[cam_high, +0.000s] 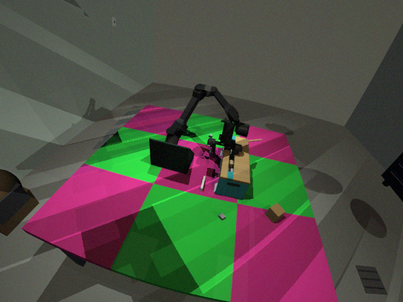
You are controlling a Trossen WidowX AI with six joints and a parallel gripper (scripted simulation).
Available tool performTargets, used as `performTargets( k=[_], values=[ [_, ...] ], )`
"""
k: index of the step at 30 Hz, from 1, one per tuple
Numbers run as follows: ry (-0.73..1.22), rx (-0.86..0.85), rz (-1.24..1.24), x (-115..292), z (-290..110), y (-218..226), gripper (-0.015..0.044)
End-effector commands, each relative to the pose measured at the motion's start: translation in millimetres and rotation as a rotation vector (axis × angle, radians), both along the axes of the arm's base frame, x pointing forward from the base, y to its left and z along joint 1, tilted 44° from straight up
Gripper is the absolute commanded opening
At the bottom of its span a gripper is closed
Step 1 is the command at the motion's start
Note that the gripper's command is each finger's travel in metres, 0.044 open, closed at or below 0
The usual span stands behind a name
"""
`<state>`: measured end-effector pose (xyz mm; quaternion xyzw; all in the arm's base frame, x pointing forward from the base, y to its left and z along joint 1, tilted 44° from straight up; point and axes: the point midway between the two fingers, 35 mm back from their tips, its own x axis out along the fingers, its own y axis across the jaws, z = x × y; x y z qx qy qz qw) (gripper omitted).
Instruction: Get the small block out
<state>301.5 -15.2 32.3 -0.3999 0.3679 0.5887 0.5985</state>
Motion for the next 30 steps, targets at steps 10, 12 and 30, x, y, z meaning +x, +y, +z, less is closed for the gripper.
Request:
performTargets(
  k=[10, 12, 30],
  values=[
    [0.000, -0.004, 0.002, 1.0, -22.5, -22.8, 0.0400],
    [0.000, -0.005, 0.002, 1.2, -25.5, -26.1, 0.0400],
    [-0.001, -0.007, 0.002, 2.8, -52.9, -55.1, 0.0400]
  ],
)
